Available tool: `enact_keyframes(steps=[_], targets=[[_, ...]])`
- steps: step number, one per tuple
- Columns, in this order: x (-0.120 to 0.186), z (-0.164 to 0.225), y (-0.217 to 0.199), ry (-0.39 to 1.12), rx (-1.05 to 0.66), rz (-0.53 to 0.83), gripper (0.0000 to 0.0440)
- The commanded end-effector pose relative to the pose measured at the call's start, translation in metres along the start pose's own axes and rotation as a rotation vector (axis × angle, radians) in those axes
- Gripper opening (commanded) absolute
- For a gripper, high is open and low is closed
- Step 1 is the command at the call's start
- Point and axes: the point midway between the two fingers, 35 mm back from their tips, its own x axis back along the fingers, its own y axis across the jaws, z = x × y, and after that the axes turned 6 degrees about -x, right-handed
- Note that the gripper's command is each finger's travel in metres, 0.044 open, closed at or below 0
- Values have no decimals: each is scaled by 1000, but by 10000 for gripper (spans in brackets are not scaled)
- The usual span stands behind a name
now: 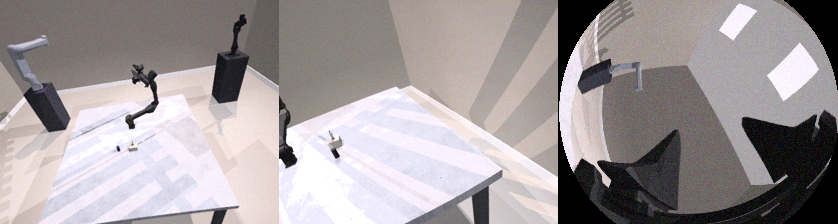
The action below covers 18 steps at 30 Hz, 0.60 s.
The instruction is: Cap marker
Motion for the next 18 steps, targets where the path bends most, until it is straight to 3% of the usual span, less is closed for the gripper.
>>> enact_keyframes(steps=[1, 18], targets=[[-6, -8, 4, -38, -9, -13, 327], [-34, -49, 26, -196, -33, -103, 325]])
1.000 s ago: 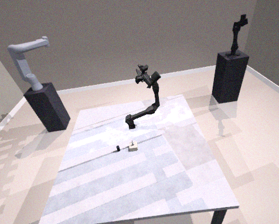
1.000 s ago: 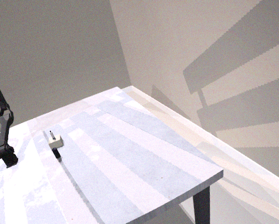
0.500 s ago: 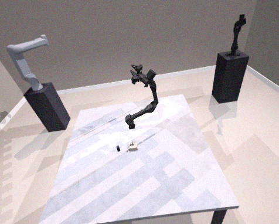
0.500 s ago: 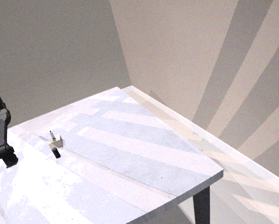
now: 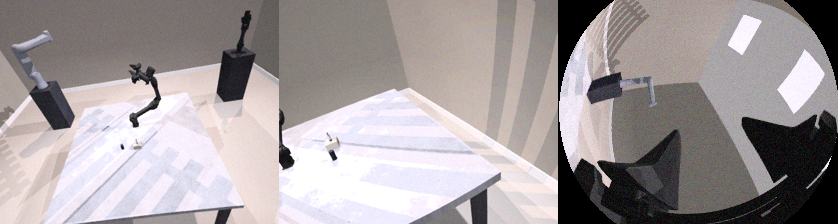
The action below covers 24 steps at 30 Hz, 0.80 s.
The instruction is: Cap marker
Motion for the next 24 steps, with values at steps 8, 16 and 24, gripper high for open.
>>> enact_keyframes(steps=[8, 16, 24], targets=[[-19, -23, 14, -98, -17, -59, 324], [-33, -42, 25, -165, -27, -108, 324], [-45, -61, 36, -229, -36, -160, 323]])
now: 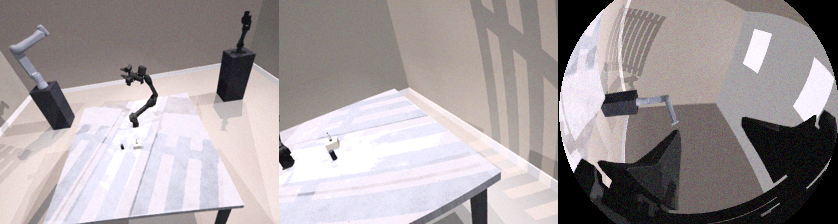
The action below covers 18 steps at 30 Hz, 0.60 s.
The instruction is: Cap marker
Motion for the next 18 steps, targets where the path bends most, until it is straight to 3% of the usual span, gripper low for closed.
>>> enact_keyframes(steps=[1, 18], targets=[[-7, -8, 5, -34, -6, -22, 323], [-38, -44, 28, -160, -24, -139, 321]])
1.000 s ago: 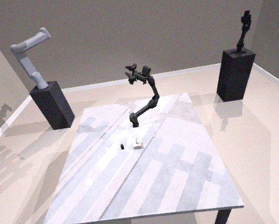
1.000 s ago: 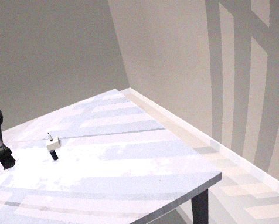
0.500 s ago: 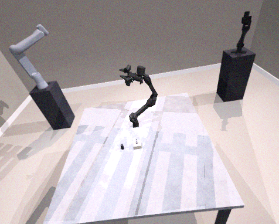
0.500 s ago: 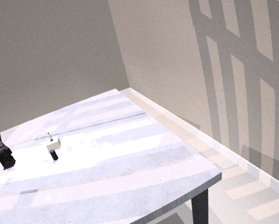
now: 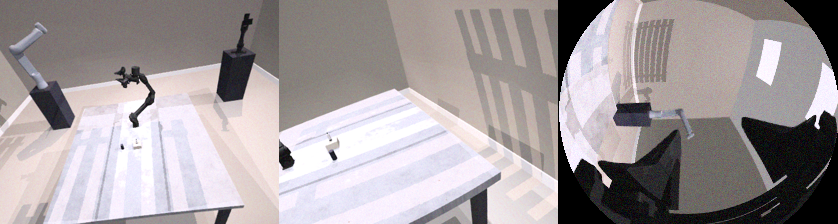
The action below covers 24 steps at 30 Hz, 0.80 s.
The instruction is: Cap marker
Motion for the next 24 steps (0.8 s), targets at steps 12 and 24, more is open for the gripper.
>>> enact_keyframes(steps=[12, 24], targets=[[-28, -30, 19, -104, -15, -104, 321], [-48, -56, 35, -174, -23, -193, 320]])
